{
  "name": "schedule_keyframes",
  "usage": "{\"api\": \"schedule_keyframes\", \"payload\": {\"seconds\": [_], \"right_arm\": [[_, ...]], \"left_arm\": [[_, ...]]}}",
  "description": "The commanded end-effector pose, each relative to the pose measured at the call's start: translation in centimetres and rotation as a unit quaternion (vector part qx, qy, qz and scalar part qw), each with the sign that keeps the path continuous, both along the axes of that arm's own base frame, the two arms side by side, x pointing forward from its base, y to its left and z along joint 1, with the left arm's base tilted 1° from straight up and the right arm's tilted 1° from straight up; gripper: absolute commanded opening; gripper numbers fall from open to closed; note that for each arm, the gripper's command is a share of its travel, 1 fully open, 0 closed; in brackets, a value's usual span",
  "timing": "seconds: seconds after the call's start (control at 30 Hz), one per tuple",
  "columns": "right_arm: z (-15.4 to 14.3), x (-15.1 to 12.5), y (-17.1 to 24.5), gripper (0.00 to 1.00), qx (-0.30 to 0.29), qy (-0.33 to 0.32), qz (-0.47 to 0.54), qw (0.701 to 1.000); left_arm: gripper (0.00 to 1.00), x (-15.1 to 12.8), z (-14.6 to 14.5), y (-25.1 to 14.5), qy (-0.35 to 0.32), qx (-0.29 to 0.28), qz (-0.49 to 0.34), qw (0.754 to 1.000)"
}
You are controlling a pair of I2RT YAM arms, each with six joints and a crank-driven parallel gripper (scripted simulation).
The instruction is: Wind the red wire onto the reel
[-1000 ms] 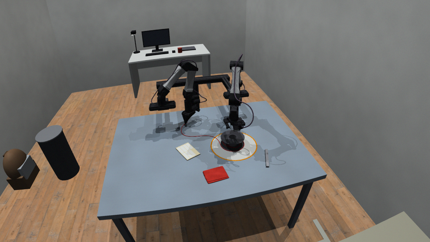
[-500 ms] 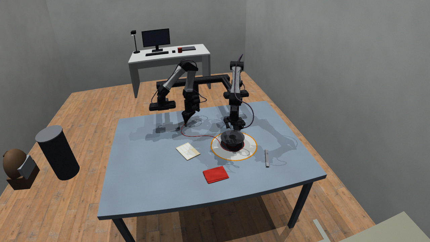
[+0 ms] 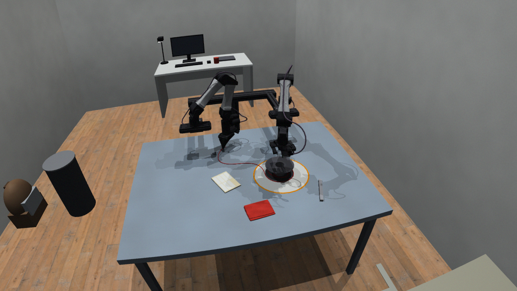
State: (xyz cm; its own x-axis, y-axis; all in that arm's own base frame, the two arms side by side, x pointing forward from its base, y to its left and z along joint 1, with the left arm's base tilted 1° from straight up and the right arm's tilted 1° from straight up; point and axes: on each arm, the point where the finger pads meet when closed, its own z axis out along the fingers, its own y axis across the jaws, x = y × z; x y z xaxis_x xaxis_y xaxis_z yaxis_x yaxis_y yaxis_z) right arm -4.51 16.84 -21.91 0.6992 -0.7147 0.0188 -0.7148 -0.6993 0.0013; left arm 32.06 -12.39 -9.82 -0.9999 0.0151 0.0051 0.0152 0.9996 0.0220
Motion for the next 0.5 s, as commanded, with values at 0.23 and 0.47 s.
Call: {"api": "schedule_keyframes", "payload": {"seconds": [0.23, 0.47], "right_arm": [[-0.2, 0.32, -0.25, 0.0, 0.001, 0.003, 0.157, 0.988], [-0.18, 0.37, -0.13, 0.0, 0.0, 0.004, 0.271, 0.963]], "left_arm": [[0.93, 0.96, 0.62, -0.53, -0.007, -0.007, -0.021, 1.0], [0.93, 0.82, 0.39, -0.7, -0.006, -0.007, -0.059, 0.998]]}}
